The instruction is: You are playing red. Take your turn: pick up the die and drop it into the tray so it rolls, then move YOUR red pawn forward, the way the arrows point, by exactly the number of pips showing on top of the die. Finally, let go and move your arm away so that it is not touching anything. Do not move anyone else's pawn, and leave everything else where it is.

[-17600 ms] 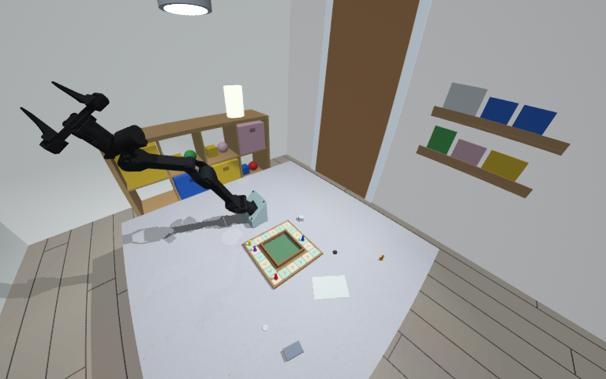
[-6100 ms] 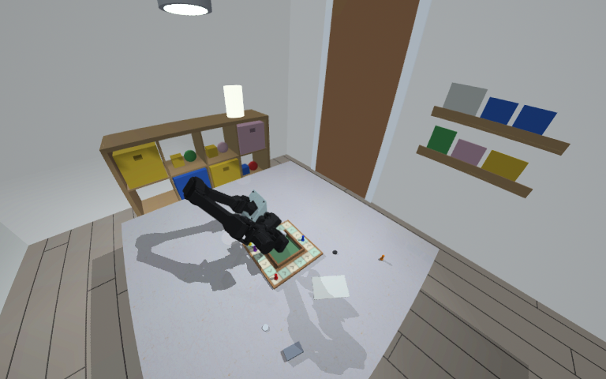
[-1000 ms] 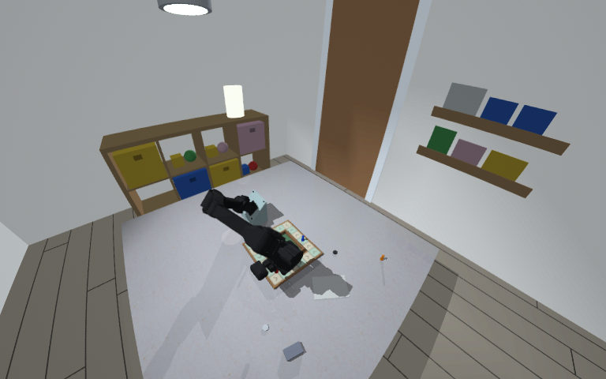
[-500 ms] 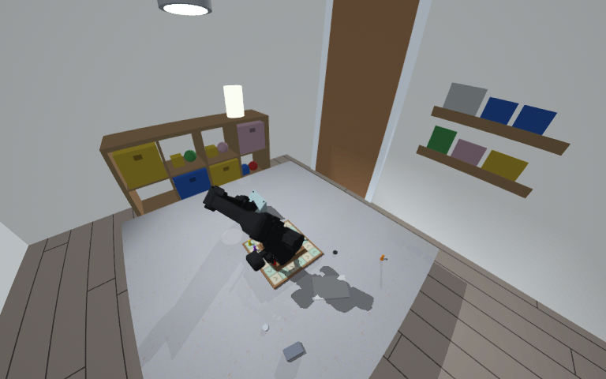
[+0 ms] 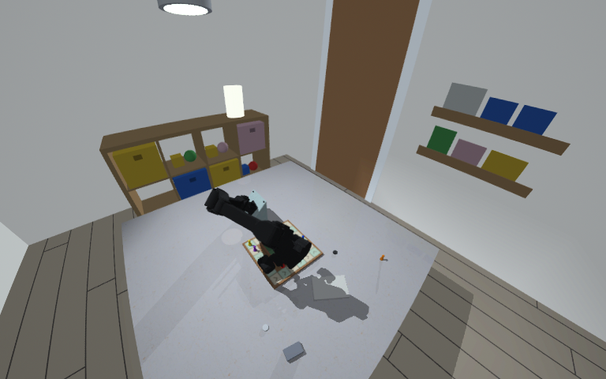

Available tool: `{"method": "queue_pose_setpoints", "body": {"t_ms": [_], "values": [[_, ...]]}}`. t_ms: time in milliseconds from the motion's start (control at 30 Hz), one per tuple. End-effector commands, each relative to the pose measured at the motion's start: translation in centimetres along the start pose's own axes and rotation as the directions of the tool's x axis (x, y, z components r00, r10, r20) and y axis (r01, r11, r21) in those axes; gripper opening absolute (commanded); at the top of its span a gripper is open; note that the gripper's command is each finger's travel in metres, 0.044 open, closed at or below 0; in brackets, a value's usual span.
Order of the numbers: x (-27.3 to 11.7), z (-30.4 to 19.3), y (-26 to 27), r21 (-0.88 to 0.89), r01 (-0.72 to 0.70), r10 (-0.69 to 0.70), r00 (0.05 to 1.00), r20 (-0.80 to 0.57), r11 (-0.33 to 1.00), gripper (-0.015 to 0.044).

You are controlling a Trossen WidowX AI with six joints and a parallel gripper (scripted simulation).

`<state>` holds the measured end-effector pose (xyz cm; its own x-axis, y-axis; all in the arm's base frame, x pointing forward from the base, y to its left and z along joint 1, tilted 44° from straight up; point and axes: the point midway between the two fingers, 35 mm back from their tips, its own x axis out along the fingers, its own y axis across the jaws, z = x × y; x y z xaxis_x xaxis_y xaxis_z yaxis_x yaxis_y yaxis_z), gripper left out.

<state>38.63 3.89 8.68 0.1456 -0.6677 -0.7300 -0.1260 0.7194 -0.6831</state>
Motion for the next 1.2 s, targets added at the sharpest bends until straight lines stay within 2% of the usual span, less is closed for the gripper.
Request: {"method": "queue_pose_setpoints", "body": {"t_ms": [0, 200, 433, 1033, 1167], "values": [[1.9, -0.4, 1.1, -0.013, 0.005, -0.005, 1.000, -0.008, 1.000, 0.0000], [2.5, -0.4, 1.1, -0.013, 0.005, -0.005, 1.000, -0.008, 1.000, 0.0000], [5.4, -0.5, 1.1, -0.013, 0.006, -0.006, 1.000, -0.008, 1.000, 0.0000], [7.2, -0.5, 1.1, -0.013, 0.007, -0.007, 1.000, -0.008, 1.000, 0.0000], [6.5, -0.2, 1.0, -0.001, 0.002, -0.002, 1.000, -0.001, 1.000, 0.0105]]}}
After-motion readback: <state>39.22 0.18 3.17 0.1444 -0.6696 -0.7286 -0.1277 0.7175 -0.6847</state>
